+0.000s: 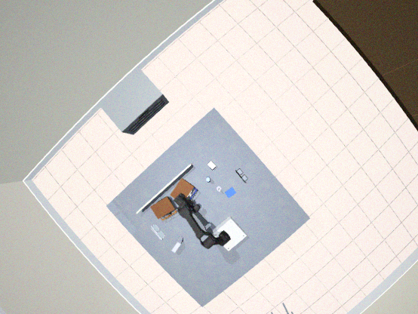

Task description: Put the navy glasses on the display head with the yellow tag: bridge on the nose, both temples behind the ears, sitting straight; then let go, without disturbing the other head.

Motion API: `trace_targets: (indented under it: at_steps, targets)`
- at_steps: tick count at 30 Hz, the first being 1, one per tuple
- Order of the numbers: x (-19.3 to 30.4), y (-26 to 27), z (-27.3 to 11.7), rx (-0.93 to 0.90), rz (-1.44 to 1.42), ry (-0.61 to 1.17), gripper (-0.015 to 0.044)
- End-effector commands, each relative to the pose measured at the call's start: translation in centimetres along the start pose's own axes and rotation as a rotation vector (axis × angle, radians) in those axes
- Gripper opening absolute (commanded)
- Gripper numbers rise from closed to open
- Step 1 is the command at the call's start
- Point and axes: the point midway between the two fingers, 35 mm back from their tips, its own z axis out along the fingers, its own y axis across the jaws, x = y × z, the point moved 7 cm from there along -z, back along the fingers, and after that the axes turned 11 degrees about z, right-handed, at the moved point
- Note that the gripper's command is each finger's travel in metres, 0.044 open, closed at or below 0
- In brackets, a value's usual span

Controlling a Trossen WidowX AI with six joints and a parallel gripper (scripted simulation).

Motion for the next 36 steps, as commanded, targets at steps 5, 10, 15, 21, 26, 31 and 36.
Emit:
trace_targets:
  at_steps: [5, 10, 15, 21, 26, 31, 36]
  targets:
    - [0.0, -0.1, 0.1, 0.003, 0.004, 0.002, 0.0]
    - [0.0, -0.1, 0.5, 0.003, 0.004, 0.002, 0.0]
    - [0.0, 0.0, 0.4, 0.002, 0.0, 0.0, 0.0026]
    - [0.0, 0.0, 0.4, 0.002, 0.0, 0.0, 0.0107]
    - [0.0, 0.0, 0.4, 0.002, 0.0, 0.0, 0.0107]
    - [0.1, -0.1, -2.7, -0.007, 0.002, -0.009, 0.0107]
    - [0.1, -0.1, -3.0, -0.007, 0.002, -0.01, 0.0107]
